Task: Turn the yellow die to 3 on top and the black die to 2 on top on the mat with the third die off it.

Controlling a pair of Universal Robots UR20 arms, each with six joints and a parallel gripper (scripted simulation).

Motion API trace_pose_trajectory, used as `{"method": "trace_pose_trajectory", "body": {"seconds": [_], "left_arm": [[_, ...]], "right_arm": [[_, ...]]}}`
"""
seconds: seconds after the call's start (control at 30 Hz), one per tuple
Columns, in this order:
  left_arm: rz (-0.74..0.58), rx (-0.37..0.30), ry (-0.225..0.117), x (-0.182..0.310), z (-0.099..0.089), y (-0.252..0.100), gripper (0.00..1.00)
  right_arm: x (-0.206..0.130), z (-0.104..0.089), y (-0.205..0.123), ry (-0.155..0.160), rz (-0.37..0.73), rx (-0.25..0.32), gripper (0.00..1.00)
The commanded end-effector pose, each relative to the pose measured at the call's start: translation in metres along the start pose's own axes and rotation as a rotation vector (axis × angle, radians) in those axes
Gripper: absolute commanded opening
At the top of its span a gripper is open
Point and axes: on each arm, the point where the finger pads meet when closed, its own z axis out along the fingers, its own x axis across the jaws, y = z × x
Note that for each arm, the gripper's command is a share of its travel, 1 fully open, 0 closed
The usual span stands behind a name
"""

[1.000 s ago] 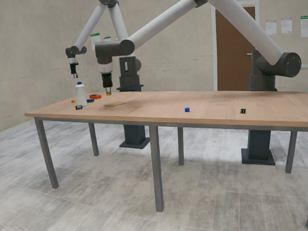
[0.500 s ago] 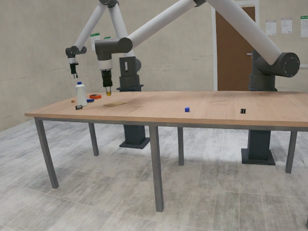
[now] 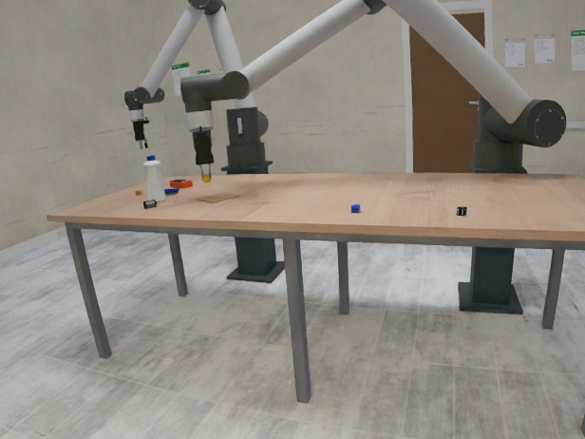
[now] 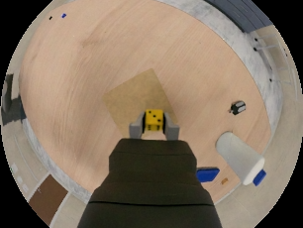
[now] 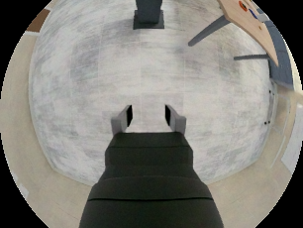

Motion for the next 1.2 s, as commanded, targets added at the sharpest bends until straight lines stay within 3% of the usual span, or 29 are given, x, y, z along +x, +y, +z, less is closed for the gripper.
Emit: {"method": "trace_pose_trajectory", "body": {"seconds": [0.0,0.17,0.43,0.7,1.0,1.17], "left_arm": [[-0.001,0.108,0.001,0.0006,-0.0010,0.0012,0.49],[-0.001,0.241,0.001,0.0006,-0.0008,0.0029,0.49],[-0.001,0.271,0.001,0.0006,-0.0007,0.0033,0.49],[-0.001,0.486,0.000,0.0005,0.0006,0.0058,0.49],[-0.001,0.533,0.001,0.0006,0.0006,0.0065,0.49],[-0.001,0.663,0.001,0.0005,0.0017,0.0079,0.49]], "right_arm": [[0.0001,-0.0007,0.0006,0.000,0.000,-0.001,1.00],[0.0001,-0.0007,0.0006,0.000,0.000,-0.001,1.00],[0.0001,-0.0007,0.0006,0.000,0.000,-0.001,1.00],[0.0001,-0.0007,0.0006,0.000,0.000,-0.001,1.00],[0.0001,-0.0007,0.0006,0.000,0.000,-0.001,1.00],[0.0001,-0.0007,0.0006,0.000,0.000,-0.001,1.00]]}}
